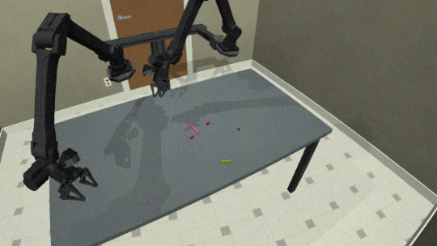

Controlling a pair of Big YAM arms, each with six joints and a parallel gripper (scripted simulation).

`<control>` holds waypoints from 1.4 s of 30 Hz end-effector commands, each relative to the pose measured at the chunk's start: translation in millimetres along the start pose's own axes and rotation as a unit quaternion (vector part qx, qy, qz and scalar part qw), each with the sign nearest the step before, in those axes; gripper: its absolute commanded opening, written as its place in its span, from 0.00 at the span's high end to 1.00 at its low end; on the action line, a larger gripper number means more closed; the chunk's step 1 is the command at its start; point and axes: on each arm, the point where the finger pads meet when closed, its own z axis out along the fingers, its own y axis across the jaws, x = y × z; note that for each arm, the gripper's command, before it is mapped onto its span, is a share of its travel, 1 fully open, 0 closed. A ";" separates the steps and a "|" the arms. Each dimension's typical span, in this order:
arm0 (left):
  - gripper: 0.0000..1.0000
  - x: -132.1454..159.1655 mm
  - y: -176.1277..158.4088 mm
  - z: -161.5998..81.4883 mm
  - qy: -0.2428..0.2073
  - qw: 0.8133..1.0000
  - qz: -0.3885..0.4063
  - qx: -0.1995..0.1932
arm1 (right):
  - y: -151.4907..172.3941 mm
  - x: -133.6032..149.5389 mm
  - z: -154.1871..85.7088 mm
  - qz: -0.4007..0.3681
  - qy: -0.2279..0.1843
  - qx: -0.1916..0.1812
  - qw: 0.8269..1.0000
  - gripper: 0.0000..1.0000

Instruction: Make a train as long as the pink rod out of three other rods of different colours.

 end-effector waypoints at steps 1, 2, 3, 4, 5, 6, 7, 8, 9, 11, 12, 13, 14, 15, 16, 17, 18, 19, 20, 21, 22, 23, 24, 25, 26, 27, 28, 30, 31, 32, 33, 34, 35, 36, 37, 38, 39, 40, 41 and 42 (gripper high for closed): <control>0.00 -4.7 2.1 -1.4 -0.004 1.000 -0.002 -0.001 | -6.1 -2.7 -2.3 -0.005 0.001 0.003 1.000 0.00; 0.00 -4.7 2.1 -1.4 -0.004 1.000 -0.002 -0.001 | -6.1 -2.7 -2.3 -0.005 0.001 0.003 1.000 0.00; 0.00 -4.7 2.1 -1.4 -0.004 1.000 -0.002 -0.001 | -6.1 -2.7 -2.3 -0.005 0.001 0.003 1.000 0.00; 0.00 -4.7 2.1 -1.4 -0.004 1.000 -0.002 -0.001 | -6.1 -2.7 -2.3 -0.005 0.001 0.003 1.000 0.00; 0.00 -4.7 2.1 -1.4 -0.004 1.000 -0.002 -0.001 | -6.1 -2.7 -2.3 -0.005 0.001 0.003 1.000 0.00; 0.00 -4.7 2.1 -1.4 -0.004 1.000 -0.002 -0.001 | -6.1 -2.7 -2.3 -0.005 0.001 0.003 1.000 0.00; 0.00 -4.7 2.1 -1.4 -0.004 1.000 -0.002 -0.001 | -6.1 -2.7 -2.3 -0.005 0.001 0.003 1.000 0.00; 0.00 -4.7 2.1 -1.4 -0.004 1.000 -0.002 -0.001 | -6.1 -2.7 -2.3 -0.005 0.001 0.003 1.000 0.00; 0.00 -4.7 2.1 -1.4 -0.004 1.000 -0.002 -0.001 | -6.1 -2.7 -2.3 -0.005 0.001 0.003 1.000 0.00; 0.00 -4.7 2.1 -1.4 -0.004 1.000 -0.002 -0.001 | -6.1 -2.7 -2.3 -0.005 0.001 0.003 1.000 0.00; 0.00 -4.7 2.1 -1.4 -0.004 1.000 -0.002 -0.001 | -6.1 -2.7 -2.3 -0.005 0.001 0.003 1.000 0.00; 0.00 -4.7 2.1 -1.4 -0.004 1.000 -0.002 -0.001 | -6.1 -2.7 -2.3 -0.005 0.001 0.003 1.000 0.00; 0.00 -4.7 2.1 -1.4 -0.004 1.000 -0.002 -0.001 | -6.1 -2.7 -2.3 -0.005 0.001 0.003 1.000 0.00; 0.00 -4.7 2.1 -1.4 -0.004 1.000 -0.002 -0.001 | -6.1 -2.7 -2.3 -0.005 0.001 0.003 1.000 0.00; 0.00 -4.7 2.1 -1.4 -0.004 1.000 -0.002 -0.001 | -6.1 -2.7 -2.3 -0.005 0.001 0.003 1.000 0.00; 0.00 -4.7 2.1 -1.4 -0.004 1.000 -0.002 -0.001 | -6.1 -2.7 -2.3 -0.005 0.001 0.003 1.000 0.00; 0.00 -11.9 4.4 0.0 -0.010 1.000 -0.007 -0.004 | -6.1 -2.7 -2.3 -0.005 0.001 0.003 1.000 0.00; 0.00 -11.9 4.4 0.0 -0.010 1.000 -0.007 -0.004 | -6.1 -2.6 -2.4 -0.005 0.001 0.003 1.000 0.00; 0.00 -11.9 4.4 0.0 -0.010 1.000 -0.007 -0.004 | -6.1 -2.6 -2.5 -0.005 0.001 0.003 1.000 0.00; 0.00 -11.9 4.4 0.0 -0.010 1.000 -0.007 -0.004 | -6.2 -2.6 -2.7 -0.005 0.001 0.003 1.000 0.00; 0.00 -11.9 4.4 0.0 -0.010 1.000 -0.007 -0.004 | -6.4 -2.5 -3.0 -0.005 0.001 0.003 1.000 0.00; 0.00 -11.9 4.4 0.0 -0.010 1.000 -0.007 -0.004 | -6.7 -2.4 -3.4 -0.004 0.002 0.004 1.000 0.00; 0.00 -11.9 4.4 0.0 -0.010 1.000 -0.007 -0.004 | -7.0 -2.3 -4.1 -0.004 0.003 0.004 1.000 0.00; 0.00 -11.9 4.4 0.0 -0.010 1.000 -0.007 -0.004 | -7.5 -2.1 -4.9 -0.003 0.004 0.004 1.000 0.00; 0.00 -11.9 4.4 0.0 -0.010 1.000 -0.007 -0.004 | -8.1 -1.8 -5.9 -0.003 0.005 0.005 1.000 0.00; 0.00 -11.9 4.4 0.0 -0.010 1.000 -0.007 -0.004 | -8.8 -1.6 -7.2 -0.002 0.006 0.006 1.000 0.00; 0.00 -11.9 4.4 0.0 -0.010 1.000 -0.007 -0.004 | -9.7 -1.2 -8.8 0.000 0.008 0.006 1.000 0.00; 0.00 -11.9 4.4 0.0 -0.010 1.000 -0.007 -0.004 | -11.8 -0.4 -12.7 0.003 0.013 0.009 1.000 0.00; 0.00 -11.9 4.4 0.0 -0.010 1.000 -0.007 -0.004 | -13.2 0.1 -15.1 0.005 0.016 0.010 1.000 0.00; 0.00 -11.9 4.4 0.0 -0.010 1.000 -0.007 -0.004 | -14.6 0.7 -17.8 0.007 0.019 0.012 1.000 0.00; 0.00 -11.9 4.4 0.0 -0.010 1.000 -0.007 -0.004 | -14.6 0.7 -17.8 0.007 0.019 0.012 1.000 0.00; 0.00 -11.9 4.4 0.0 -0.010 1.000 -0.007 -0.004 | -14.6 0.7 -17.8 0.007 0.019 0.012 1.000 0.00; 0.00 -11.9 4.4 0.0 -0.010 1.000 -0.007 -0.004 | -16.3 1.3 -20.9 0.009 0.023 0.013 1.000 0.00; 0.00 -11.9 4.4 0.0 -0.010 1.000 -0.007 -0.004 | -18.1 2.0 -24.3 0.012 0.027 0.015 0.999 0.00; 0.00 -11.9 4.4 0.0 -0.010 1.000 -0.007 -0.004 | -20.1 2.7 -28.1 0.015 0.031 0.018 0.999 0.00; 0.00 -11.9 4.4 0.0 -0.010 1.000 -0.007 -0.004 | -22.2 3.5 -32.2 0.018 0.036 0.020 0.999 0.00; 0.00 -11.9 4.4 0.0 -0.010 1.000 -0.007 -0.004 | -24.5 4.4 -36.8 0.021 0.041 0.023 0.999 0.00; 0.00 -11.9 4.4 0.0 -0.010 1.000 -0.007 -0.004 | -27.0 5.2 -41.7 0.025 0.047 0.026 0.998 0.00; 0.00 -11.9 4.4 0.0 -0.010 1.000 -0.007 -0.004 | -29.6 6.1 -47.0 0.029 0.053 0.029 0.998 0.00; 0.00 -11.9 4.4 0.0 -0.010 1.000 -0.007 -0.004 | -32.4 7.1 -52.8 0.034 0.059 0.033 0.997 0.00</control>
